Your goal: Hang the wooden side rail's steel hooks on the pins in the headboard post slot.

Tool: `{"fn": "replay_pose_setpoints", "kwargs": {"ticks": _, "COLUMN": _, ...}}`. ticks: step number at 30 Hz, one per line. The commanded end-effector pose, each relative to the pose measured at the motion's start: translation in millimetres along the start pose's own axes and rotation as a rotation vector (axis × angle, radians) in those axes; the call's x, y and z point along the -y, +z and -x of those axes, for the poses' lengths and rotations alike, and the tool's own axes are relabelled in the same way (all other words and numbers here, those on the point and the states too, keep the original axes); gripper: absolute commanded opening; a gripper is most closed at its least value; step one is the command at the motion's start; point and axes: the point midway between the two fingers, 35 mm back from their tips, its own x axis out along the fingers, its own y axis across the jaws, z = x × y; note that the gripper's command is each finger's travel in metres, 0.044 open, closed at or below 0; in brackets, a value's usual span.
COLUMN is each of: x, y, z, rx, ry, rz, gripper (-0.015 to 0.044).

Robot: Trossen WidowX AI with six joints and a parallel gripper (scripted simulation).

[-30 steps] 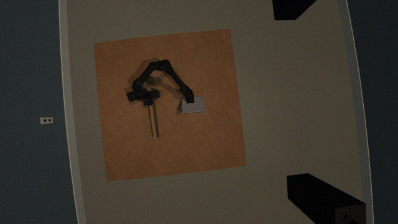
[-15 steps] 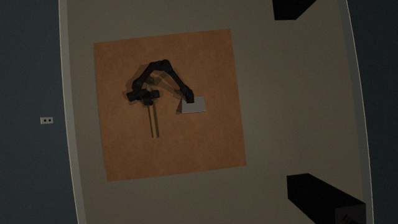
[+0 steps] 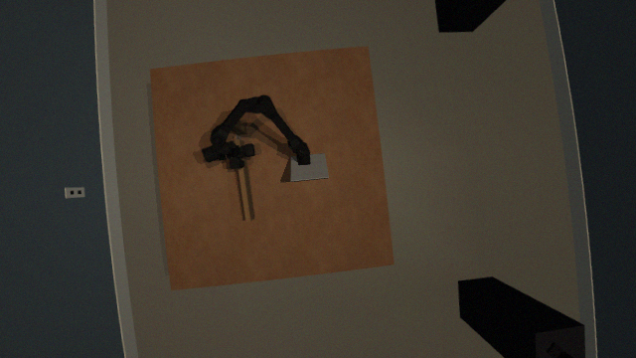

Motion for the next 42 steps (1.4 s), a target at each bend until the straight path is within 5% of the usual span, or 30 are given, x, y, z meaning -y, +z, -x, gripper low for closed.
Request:
{"fn": "replay_pose_setpoints", "kwargs": {"ticks": 1, "x": 0.9, "y": 2.2, "z": 5.2, "rx": 0.008, "ry": -0.009, "rz": 0.003, "gripper": 0.0000}}
{"fn": "replay_pose_setpoints", "kwargs": {"ticks": 42, "x": 2.1, "y": -1.5, "z": 4.3, "rx": 0.008, "ry": -0.009, "rz": 0.002, "gripper": 0.0000}}
